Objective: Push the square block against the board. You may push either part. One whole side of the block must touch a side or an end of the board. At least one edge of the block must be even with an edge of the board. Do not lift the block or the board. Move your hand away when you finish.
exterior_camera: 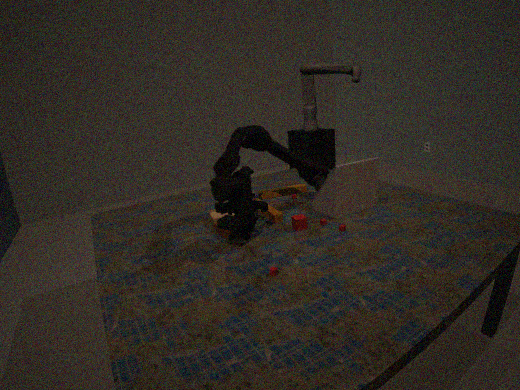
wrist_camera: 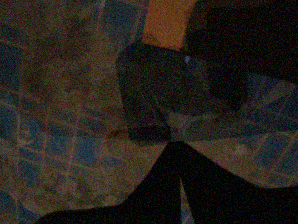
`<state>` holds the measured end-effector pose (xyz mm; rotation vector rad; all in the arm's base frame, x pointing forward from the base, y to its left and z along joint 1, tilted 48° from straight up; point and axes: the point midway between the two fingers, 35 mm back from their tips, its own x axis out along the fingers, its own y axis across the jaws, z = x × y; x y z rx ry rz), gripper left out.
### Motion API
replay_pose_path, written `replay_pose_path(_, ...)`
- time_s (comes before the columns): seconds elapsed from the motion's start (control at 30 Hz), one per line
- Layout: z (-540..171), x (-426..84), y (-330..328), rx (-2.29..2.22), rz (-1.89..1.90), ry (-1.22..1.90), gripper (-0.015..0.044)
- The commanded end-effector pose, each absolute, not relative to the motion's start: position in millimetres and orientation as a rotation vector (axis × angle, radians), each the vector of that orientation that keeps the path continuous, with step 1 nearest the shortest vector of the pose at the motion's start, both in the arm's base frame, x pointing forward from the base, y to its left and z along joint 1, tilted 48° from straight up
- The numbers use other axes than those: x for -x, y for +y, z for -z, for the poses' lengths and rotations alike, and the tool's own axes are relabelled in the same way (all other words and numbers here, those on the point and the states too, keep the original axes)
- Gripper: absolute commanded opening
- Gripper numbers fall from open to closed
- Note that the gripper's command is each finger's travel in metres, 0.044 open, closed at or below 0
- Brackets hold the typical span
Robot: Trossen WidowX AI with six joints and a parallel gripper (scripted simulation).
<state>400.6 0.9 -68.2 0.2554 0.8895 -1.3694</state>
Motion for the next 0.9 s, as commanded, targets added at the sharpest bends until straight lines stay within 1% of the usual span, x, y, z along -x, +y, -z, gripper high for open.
replay_pose_path(0.0, 74, -398, 2, -0.254, 1.375, 0.896, 0.0)
replay_pose_path(0.1, 64, -401, 8, -0.255, 1.37, 0.892, 0.0)
replay_pose_path(0.23, 36, -403, 38, -0.256, 1.374, 0.897, 0.0)
replay_pose_path(0.43, 34, -403, 40, -0.251, 1.372, 0.901, 0.0)
replay_pose_path(0.87, 31, -407, 37, 0.076, 1.145, 1.168, 0.0)
